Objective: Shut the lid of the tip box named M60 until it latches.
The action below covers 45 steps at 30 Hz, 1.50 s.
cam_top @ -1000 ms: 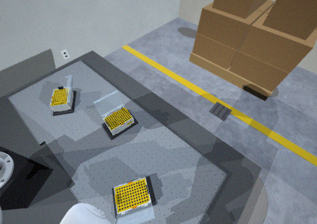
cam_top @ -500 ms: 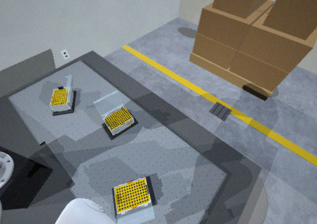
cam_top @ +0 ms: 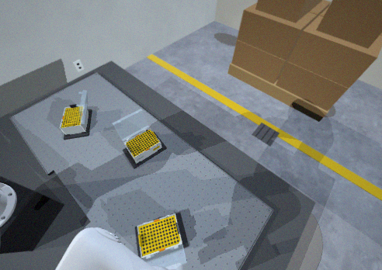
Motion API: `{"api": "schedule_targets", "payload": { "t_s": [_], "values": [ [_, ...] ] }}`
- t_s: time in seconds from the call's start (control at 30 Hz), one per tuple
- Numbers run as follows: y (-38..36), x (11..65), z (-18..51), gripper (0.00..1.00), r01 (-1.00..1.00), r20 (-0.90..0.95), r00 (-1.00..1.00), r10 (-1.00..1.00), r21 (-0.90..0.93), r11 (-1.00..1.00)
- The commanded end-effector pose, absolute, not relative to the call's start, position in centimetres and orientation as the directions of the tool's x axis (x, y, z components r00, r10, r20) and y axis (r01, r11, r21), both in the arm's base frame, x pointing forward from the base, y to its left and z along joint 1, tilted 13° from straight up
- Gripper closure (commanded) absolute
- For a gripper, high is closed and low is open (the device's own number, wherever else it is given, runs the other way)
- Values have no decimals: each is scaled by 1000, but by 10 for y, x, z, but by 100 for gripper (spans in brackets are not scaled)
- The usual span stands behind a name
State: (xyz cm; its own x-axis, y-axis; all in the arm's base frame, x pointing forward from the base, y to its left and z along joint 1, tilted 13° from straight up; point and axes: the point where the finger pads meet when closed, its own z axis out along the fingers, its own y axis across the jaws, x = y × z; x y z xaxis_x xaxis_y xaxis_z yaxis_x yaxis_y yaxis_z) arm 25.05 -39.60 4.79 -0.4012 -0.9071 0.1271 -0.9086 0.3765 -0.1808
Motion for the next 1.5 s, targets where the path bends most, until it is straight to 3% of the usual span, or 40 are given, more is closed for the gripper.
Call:
{"api": "schedule_targets", "payload": {
  "t_s": [0.0,1.47],
  "values": [
    [-394,253,49,100,-908,130,-402,-907,-184,376],
    [-344,273,50,100,-908,129,-402,-907,-184,376]
  ]
}}
